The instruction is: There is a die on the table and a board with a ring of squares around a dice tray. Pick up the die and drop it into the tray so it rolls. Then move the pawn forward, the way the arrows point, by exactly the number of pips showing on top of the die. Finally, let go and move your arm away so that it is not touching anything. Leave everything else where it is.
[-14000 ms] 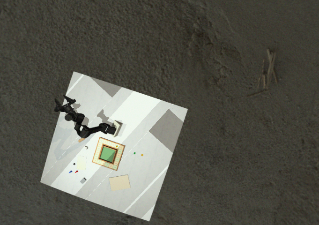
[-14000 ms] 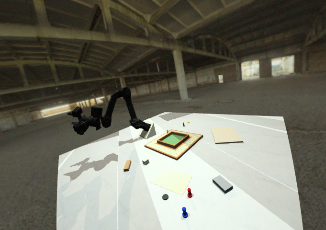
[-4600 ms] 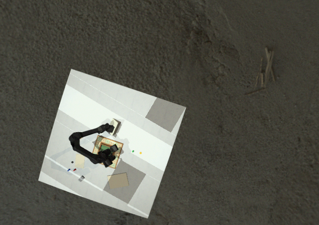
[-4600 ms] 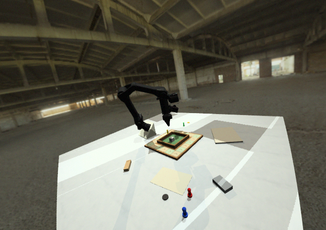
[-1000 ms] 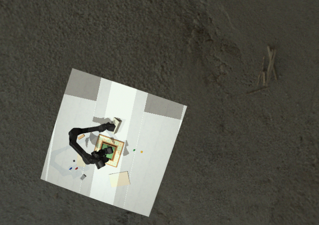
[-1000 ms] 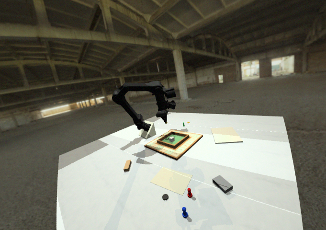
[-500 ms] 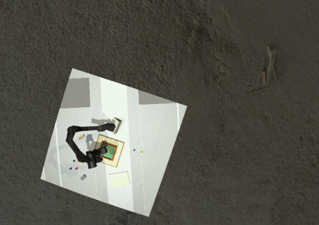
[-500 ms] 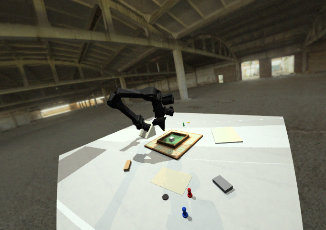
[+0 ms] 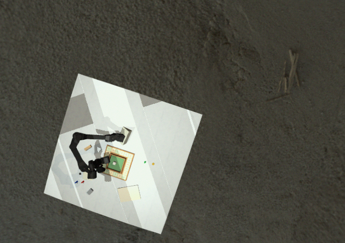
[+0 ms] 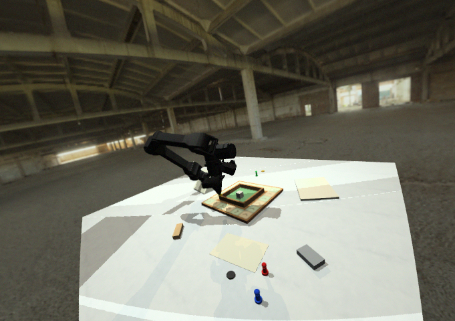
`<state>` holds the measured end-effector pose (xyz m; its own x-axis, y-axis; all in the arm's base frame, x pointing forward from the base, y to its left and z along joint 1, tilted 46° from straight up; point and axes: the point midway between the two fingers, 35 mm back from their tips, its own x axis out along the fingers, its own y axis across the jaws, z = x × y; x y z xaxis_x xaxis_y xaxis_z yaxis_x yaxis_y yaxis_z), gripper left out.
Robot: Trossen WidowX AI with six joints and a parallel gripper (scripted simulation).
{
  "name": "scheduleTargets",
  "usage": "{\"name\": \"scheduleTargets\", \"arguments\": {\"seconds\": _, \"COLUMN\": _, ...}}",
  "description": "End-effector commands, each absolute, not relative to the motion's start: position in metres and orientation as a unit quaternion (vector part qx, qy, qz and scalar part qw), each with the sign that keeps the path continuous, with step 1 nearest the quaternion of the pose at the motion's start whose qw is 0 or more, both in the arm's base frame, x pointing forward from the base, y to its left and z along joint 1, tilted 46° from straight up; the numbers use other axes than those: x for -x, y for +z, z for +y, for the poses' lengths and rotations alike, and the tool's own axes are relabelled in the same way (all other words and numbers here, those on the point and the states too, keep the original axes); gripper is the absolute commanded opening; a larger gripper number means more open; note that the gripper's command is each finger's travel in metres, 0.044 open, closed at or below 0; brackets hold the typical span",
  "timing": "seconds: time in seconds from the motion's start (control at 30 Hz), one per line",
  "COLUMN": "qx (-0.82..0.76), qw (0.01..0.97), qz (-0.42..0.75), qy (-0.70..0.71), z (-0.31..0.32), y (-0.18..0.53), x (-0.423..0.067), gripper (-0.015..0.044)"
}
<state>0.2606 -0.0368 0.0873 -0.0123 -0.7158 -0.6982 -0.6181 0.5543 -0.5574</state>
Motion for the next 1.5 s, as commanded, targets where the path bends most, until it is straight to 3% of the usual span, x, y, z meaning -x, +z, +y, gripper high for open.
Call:
{"name": "scheduleTargets", "arguments": {"seconds": 0.0, "qx": 0.475, "qw": 0.519, "qz": 0.709, "qy": -0.045, "z": -0.042, "y": 0.085, "x": -0.260, "gripper": 0.0000}}
{"name": "scheduleTargets", "arguments": {"seconds": 0.8, "qx": 0.475, "qw": 0.519, "qz": 0.709, "qy": -0.046, "z": -0.076, "y": 0.053, "x": -0.259, "gripper": 0.0000}}
{"name": "scheduleTargets", "arguments": {"seconds": 1.13, "qx": 0.472, "qw": 0.522, "qz": 0.709, "qy": -0.047, "z": -0.072, "y": 0.058, "x": -0.261, "gripper": 0.0263}}
{"name": "scheduleTargets", "arguments": {"seconds": 1.33, "qx": 0.475, "qw": 0.519, "qz": 0.709, "qy": -0.045, "z": -0.038, "y": 0.090, "x": -0.261, "gripper": 0.0420}}
{"name": "scheduleTargets", "arguments": {"seconds": 1.47, "qx": 0.466, "qw": 0.529, "qz": 0.708, "qy": -0.053, "z": -0.029, "y": 0.088, "x": -0.258, "gripper": 0.0440}}
